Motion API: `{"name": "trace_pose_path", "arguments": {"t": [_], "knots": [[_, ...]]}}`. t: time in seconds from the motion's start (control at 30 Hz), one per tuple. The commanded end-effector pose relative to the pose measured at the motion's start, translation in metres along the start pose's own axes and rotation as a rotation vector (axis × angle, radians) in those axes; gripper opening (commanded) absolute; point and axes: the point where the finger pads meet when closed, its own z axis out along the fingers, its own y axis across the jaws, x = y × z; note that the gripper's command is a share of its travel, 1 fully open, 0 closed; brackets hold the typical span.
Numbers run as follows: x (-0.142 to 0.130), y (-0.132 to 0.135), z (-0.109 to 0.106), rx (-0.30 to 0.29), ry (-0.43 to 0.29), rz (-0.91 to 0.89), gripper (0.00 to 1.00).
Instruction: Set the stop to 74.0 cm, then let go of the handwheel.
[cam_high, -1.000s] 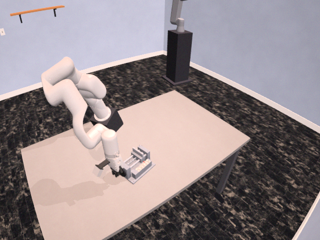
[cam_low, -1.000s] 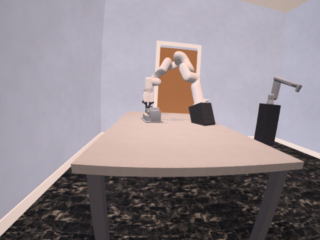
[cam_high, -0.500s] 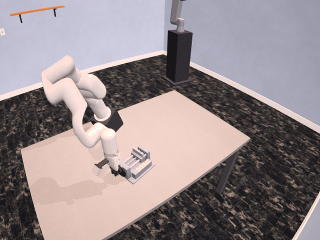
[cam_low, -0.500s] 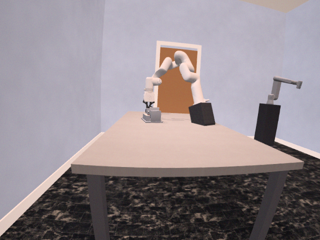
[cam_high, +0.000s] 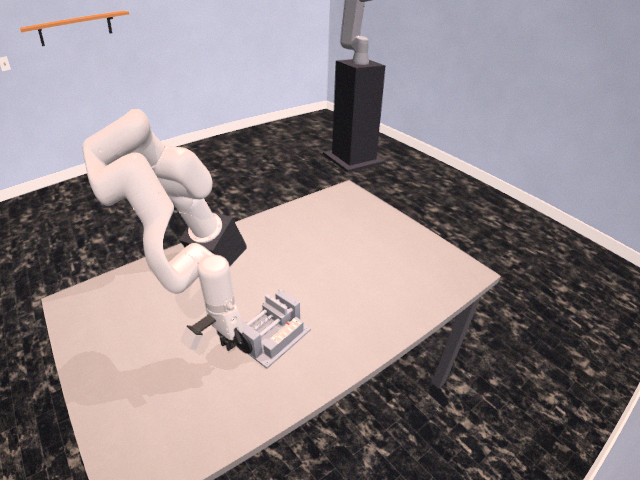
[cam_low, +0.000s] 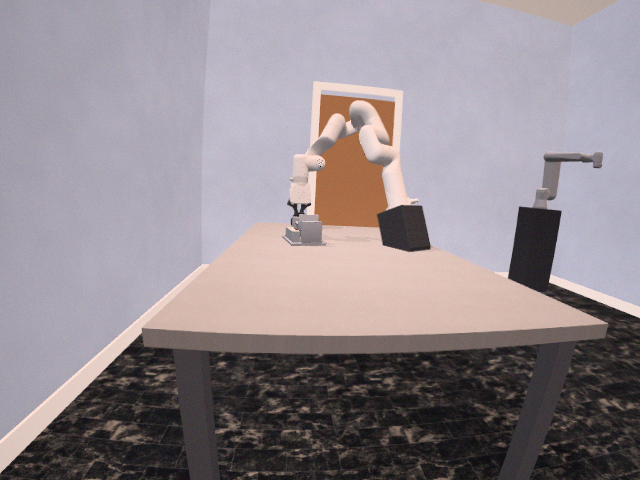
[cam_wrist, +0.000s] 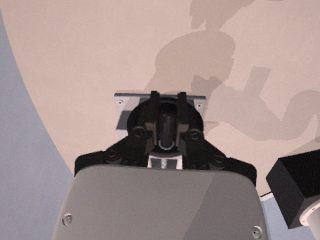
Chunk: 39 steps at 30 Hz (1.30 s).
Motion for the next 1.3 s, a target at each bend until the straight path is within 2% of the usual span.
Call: {"name": "trace_pose_path", "arguments": {"t": [0.0, 1.27], "knots": [[0.0, 0.001, -0.001, 0.004, 0.002, -0.001, 0.06], [0.0, 0.025, 0.015, 0.004, 0.002, -0.001, 0.06]]}}
